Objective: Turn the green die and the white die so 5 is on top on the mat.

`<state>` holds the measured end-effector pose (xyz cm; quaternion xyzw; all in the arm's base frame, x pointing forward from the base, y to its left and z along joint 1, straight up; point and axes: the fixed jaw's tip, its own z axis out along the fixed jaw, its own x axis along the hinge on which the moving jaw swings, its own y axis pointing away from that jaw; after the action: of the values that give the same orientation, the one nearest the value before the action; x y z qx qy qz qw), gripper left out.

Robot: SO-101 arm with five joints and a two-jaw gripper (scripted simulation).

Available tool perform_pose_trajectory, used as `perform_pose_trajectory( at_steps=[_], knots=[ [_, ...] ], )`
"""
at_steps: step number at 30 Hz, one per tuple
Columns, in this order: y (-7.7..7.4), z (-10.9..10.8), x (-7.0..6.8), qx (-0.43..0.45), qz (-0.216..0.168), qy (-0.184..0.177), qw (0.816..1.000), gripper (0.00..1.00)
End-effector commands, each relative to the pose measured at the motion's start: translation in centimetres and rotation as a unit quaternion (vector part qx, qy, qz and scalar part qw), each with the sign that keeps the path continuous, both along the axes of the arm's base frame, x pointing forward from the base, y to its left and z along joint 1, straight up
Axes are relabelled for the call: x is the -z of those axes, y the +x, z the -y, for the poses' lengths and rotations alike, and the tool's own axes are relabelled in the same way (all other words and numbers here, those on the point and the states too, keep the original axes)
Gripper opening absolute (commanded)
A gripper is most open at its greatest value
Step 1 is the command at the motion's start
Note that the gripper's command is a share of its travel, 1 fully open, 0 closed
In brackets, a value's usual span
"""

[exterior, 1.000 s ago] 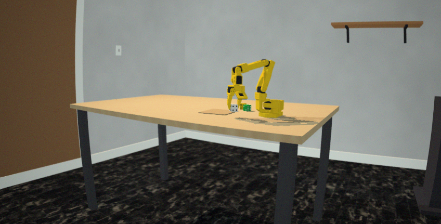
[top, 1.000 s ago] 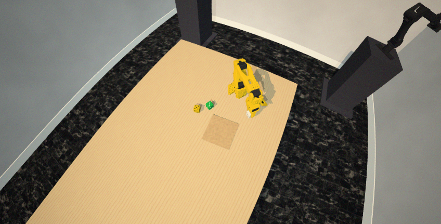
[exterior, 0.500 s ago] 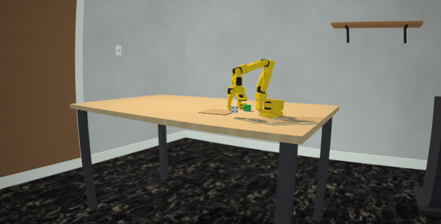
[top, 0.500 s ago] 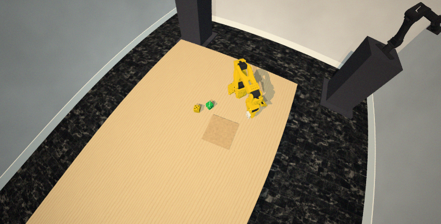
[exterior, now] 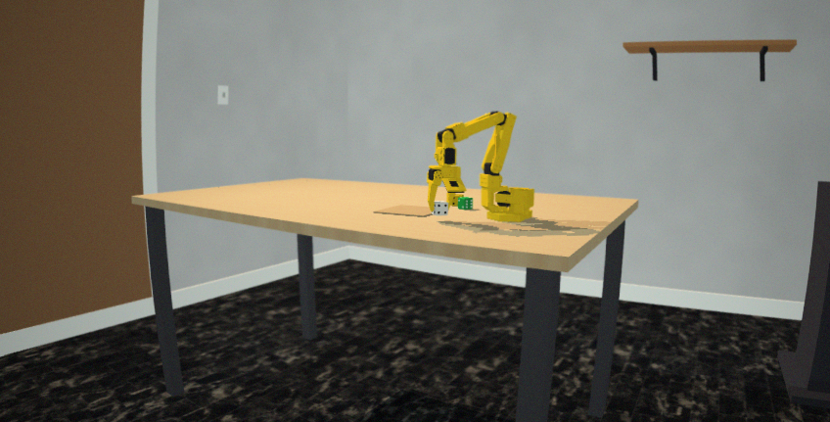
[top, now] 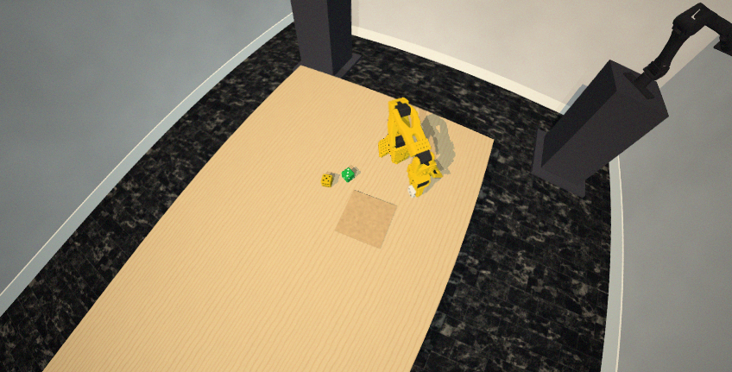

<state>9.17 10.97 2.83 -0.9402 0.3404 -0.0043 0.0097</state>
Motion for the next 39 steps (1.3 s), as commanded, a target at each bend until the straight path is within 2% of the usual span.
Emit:
perform_pose_trajectory(
  at_steps=[1,39],
  knots=[
    [0.1,-0.3,-0.1,0.001,0.006,0.009,1.000,0.00],
    [0.1,-0.4,1.1,0.001,0.006,0.009,1.000,0.00]
  ],
)
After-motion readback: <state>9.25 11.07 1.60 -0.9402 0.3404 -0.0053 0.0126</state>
